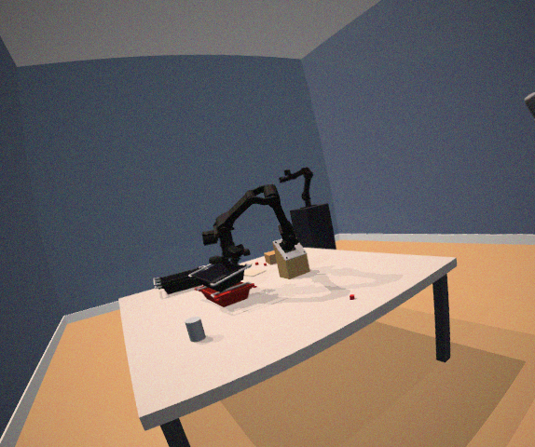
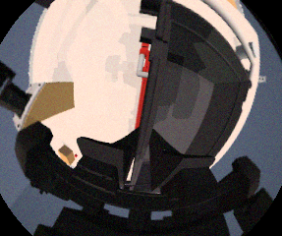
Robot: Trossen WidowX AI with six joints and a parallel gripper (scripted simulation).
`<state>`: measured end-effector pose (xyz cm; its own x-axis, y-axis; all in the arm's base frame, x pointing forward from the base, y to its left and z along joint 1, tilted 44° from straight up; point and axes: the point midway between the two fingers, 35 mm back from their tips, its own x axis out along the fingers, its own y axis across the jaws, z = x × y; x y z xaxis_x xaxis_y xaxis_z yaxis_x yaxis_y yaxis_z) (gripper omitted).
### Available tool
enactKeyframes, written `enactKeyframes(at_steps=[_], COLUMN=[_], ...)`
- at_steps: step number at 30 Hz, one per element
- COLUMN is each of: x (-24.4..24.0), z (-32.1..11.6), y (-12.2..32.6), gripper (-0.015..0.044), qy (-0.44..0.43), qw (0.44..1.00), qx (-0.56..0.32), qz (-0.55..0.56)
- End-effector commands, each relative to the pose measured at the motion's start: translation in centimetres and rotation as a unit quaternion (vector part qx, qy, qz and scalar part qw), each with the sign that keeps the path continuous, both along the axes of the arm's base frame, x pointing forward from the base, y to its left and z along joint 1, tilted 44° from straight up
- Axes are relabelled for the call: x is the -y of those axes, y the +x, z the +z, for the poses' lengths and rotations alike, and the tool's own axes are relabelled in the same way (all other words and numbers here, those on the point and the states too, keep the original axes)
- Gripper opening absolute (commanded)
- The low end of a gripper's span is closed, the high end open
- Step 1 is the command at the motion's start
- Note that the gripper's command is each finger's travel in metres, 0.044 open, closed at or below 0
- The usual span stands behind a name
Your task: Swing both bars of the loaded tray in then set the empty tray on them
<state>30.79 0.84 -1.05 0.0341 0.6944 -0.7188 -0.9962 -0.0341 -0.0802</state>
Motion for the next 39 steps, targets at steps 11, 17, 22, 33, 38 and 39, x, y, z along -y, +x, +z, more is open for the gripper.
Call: enactKeyframes(at_steps=[11, 17, 22, 33, 38, 39], x=[-0.37, -0.04, -0.57, -0.85, -0.85, -0.85], z=[-0.20, -0.03, -0.51, -0.76, -0.76, -0.76], y=[-0.39, -0.03, -0.40, -0.61, -0.61, -0.61], gripper=[0.0000, 0.0000, 0.0000, 0.0000, 0.0000, 0.0000], qy=[-0.001, 0.000, 0.000, -0.001, -0.001, -0.001], qw=[1.000, 1.000, 1.000, 1.000, 1.000, 1.000], qx=[-0.010, 0.000, -0.006, -0.010, -0.010, -0.010], qz=[0.004, 0.000, 0.003, 0.004, 0.004, 0.004])
